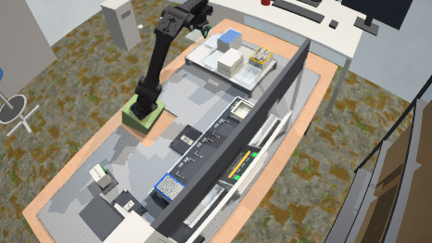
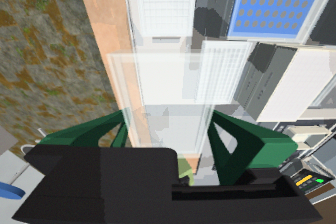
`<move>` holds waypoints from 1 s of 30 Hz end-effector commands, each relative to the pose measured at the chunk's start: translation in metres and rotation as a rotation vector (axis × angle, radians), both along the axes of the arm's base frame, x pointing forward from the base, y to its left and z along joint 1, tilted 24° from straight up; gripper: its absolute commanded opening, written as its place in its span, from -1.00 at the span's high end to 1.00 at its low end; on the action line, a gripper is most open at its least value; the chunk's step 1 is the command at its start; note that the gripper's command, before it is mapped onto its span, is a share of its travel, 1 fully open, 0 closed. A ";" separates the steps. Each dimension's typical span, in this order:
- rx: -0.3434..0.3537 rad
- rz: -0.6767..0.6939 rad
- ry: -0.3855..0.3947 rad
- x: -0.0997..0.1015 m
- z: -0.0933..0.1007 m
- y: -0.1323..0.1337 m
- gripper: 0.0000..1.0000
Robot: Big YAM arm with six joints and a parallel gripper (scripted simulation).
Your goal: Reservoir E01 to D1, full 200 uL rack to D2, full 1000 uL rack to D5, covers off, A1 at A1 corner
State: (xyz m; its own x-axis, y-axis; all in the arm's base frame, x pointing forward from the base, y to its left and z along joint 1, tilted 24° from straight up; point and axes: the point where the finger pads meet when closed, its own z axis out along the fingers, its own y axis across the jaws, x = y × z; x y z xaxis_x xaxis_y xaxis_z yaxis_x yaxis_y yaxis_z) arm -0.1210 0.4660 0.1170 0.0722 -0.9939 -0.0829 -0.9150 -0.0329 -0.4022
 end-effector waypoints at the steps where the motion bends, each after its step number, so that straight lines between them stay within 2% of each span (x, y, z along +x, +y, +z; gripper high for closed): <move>1: 0.008 0.017 0.001 0.000 -0.005 0.006 1.00; 7: 0.027 0.009 0.008 0.003 -0.004 0.015 1.00; 8: 0.035 0.031 0.012 -0.004 0.001 0.007 1.00; 11: 0.011 0.014 0.002 0.006 -0.016 0.008 1.00; 13: 0.024 0.009 0.007 0.007 -0.014 0.015 1.00; 18: 0.008 0.018 0.000 0.009 -0.028 0.009 1.00; 20: 0.026 0.009 0.007 0.012 -0.025 0.017 1.00; 22: 0.008 0.009 0.000 0.016 -0.034 0.010 1.00; 24: 0.008 0.009 0.000 0.016 -0.034 0.010 1.00; 25: 0.062 0.025 0.021 0.002 -0.015 0.026 1.00; 28: 0.008 0.011 0.000 0.018 -0.040 0.011 1.00; 30: 0.008 0.009 0.000 0.020 -0.043 0.011 1.00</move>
